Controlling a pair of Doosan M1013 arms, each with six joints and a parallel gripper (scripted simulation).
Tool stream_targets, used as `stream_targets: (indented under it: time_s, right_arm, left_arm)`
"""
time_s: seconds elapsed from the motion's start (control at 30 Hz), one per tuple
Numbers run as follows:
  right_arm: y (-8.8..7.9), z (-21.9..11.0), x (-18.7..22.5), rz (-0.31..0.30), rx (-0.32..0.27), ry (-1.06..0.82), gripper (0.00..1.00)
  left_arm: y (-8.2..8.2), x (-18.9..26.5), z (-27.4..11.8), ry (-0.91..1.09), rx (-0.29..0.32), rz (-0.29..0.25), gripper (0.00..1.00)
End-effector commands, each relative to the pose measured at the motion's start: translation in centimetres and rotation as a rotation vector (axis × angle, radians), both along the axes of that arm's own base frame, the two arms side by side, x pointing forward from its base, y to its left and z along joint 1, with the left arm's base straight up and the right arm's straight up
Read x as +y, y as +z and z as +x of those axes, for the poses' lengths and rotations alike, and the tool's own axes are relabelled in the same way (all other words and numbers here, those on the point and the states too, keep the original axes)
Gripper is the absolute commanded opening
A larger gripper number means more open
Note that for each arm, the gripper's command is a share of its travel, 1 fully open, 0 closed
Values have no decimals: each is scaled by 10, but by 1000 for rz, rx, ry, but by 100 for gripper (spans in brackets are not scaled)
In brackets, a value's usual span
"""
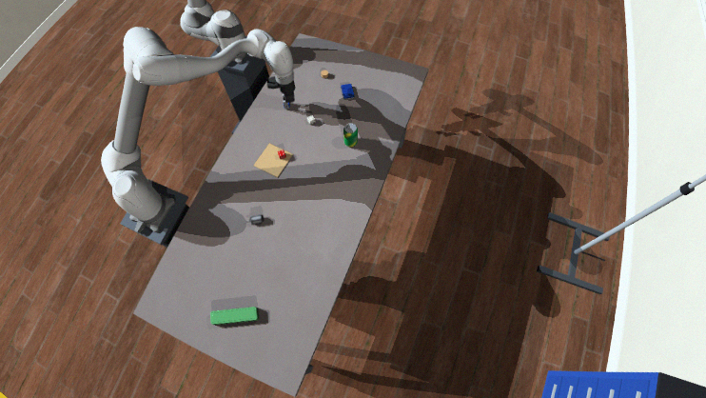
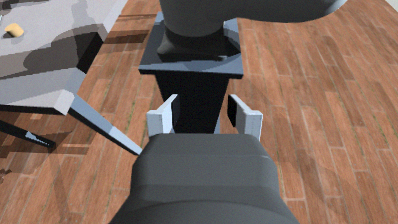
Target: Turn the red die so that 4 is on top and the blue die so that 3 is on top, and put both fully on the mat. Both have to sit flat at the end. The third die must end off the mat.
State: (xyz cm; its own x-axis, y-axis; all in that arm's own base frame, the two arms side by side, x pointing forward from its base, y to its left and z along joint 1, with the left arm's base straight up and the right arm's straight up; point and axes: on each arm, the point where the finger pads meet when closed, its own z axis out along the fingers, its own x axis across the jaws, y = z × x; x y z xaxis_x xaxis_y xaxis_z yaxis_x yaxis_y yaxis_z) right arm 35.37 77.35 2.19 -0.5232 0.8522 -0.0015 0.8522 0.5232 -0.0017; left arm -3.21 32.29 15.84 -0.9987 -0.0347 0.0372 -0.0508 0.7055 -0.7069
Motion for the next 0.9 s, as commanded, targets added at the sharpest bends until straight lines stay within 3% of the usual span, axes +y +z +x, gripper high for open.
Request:
stream_targets:
  time_s: [0.0, 0.1, 0.17, 0.37, 0.47, 0.87]
  right_arm:
    - [12, 0, 1, 2, -1, 0, 57]
    - [30, 0, 1, 2, -1, 0, 57]
    - [30, 0, 1, 2, -1, 0, 57]
    - [76, 0, 1, 2, -1, 0, 57]
    - [91, 0, 1, 2, -1, 0, 57]
    - [98, 0, 1, 2, -1, 0, 57]
  left_arm:
    - [0, 0, 0, 0, 0, 1, 100]
    - [0, 0, 0, 0, 0, 1, 100]
    - [0, 0, 0, 0, 0, 1, 100]
    - [0, 0, 0, 0, 0, 1, 100]
    - [0, 0, 0, 0, 0, 1, 100]
    - [0, 0, 0, 0, 0, 1, 100]
